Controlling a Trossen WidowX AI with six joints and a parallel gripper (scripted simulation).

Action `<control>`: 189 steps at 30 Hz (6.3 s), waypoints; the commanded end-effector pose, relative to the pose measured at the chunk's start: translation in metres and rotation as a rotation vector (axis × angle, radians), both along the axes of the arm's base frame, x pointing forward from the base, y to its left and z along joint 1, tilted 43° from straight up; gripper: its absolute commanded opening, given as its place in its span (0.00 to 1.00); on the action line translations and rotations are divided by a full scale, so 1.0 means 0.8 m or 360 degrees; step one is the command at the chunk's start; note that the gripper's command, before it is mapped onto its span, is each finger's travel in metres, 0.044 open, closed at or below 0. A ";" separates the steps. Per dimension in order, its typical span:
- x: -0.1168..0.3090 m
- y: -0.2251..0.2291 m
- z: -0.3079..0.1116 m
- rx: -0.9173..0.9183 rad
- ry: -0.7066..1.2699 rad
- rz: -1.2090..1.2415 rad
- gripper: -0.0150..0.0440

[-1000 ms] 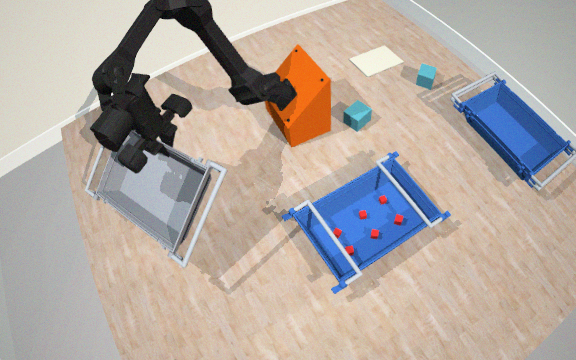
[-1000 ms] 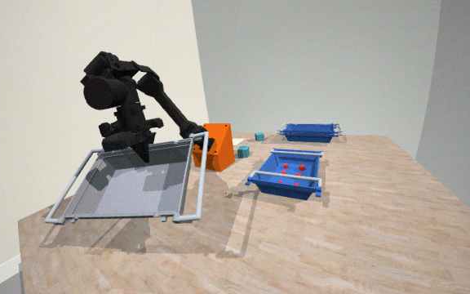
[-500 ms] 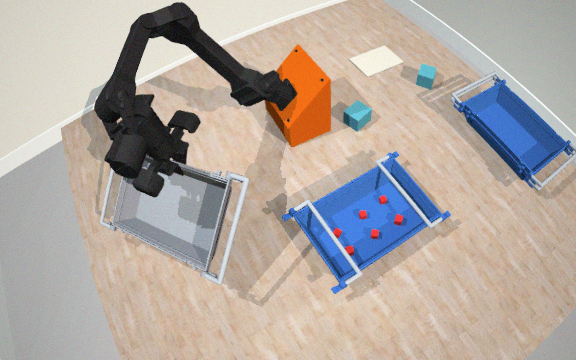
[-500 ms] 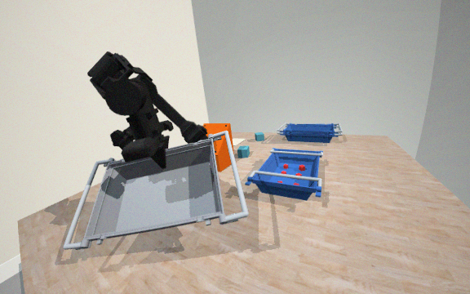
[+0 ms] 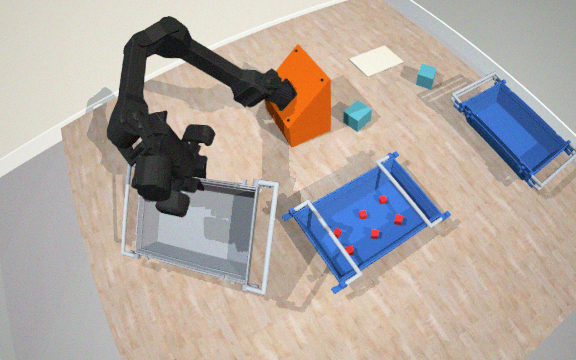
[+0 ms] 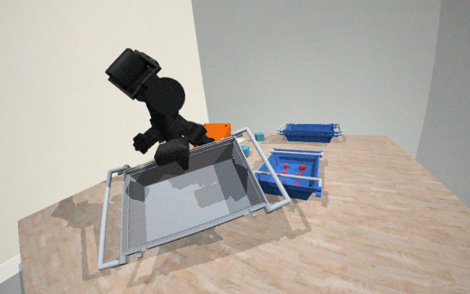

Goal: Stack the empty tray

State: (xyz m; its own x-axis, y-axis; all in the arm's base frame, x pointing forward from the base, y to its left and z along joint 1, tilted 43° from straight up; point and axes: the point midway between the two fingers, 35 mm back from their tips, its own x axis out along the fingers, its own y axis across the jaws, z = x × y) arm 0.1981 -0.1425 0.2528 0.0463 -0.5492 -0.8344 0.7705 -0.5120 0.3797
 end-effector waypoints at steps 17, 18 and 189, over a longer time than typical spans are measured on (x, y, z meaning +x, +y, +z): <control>0.080 0.058 -0.041 0.0011 0.0185 0.0271 0.25; 0.084 0.062 -0.044 0.0010 0.0197 0.0285 0.25; 0.121 0.253 -0.288 -0.0314 0.0765 0.1014 0.25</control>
State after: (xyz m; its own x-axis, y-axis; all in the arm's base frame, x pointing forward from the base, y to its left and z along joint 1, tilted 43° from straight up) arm 0.2973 0.0666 0.0262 0.0785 -0.6760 -0.7327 0.9907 0.1349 -0.0184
